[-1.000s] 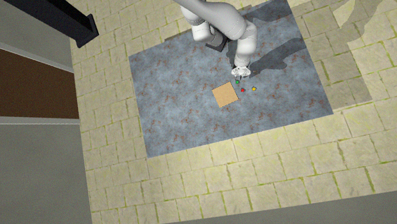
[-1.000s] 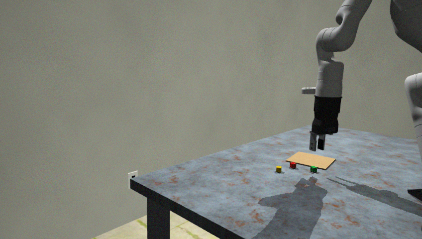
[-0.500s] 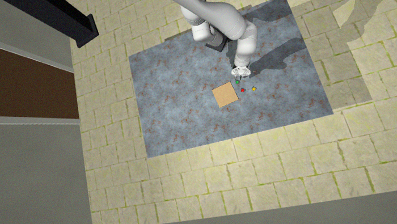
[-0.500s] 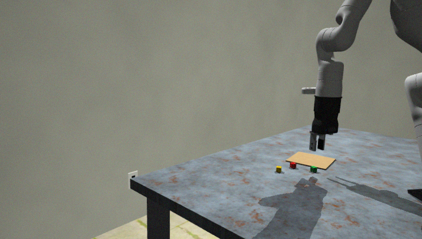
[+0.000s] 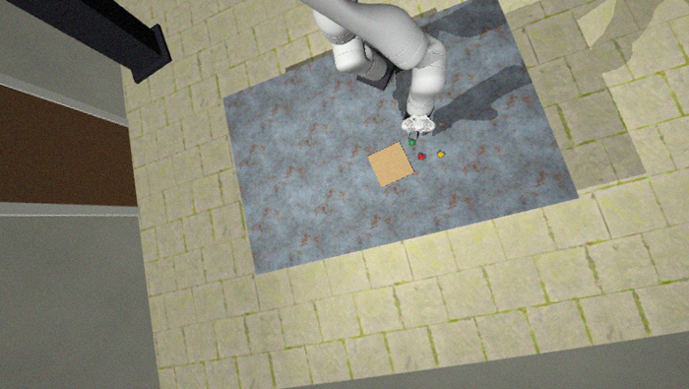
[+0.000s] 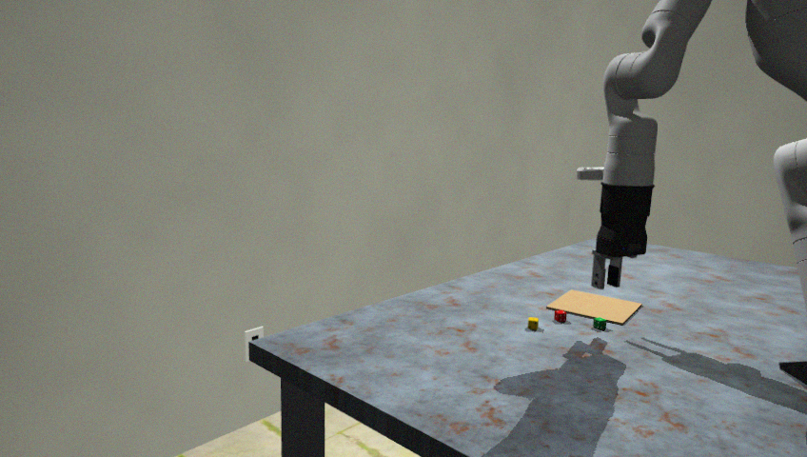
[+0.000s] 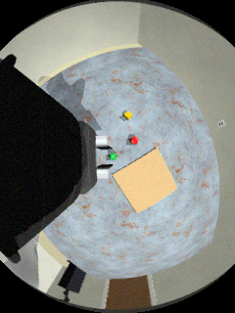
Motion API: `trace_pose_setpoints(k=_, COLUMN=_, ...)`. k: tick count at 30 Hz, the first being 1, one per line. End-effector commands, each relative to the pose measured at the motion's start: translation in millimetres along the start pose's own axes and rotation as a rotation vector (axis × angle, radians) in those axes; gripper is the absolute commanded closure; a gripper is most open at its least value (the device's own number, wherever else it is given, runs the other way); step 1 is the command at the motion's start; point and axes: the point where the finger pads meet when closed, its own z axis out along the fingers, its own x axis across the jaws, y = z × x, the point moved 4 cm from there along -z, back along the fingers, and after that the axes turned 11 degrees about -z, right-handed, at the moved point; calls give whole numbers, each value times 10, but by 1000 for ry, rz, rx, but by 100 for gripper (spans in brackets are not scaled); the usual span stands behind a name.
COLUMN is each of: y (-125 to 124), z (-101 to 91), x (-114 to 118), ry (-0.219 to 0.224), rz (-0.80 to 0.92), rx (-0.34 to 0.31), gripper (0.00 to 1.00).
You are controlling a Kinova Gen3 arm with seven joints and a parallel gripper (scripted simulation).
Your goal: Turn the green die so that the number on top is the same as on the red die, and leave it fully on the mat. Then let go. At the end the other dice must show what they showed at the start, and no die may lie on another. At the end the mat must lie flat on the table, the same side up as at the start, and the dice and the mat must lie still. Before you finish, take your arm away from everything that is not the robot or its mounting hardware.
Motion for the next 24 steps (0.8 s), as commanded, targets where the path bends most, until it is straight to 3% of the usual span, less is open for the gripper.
trace_pose_setpoints(k=1, y=-1, z=-1, x=-3, ry=-1, rz=0, rx=0, gripper=36)
trace_pose_setpoints(k=24, y=-6, z=182, x=-3, ry=-1, rz=0, rx=0, gripper=36)
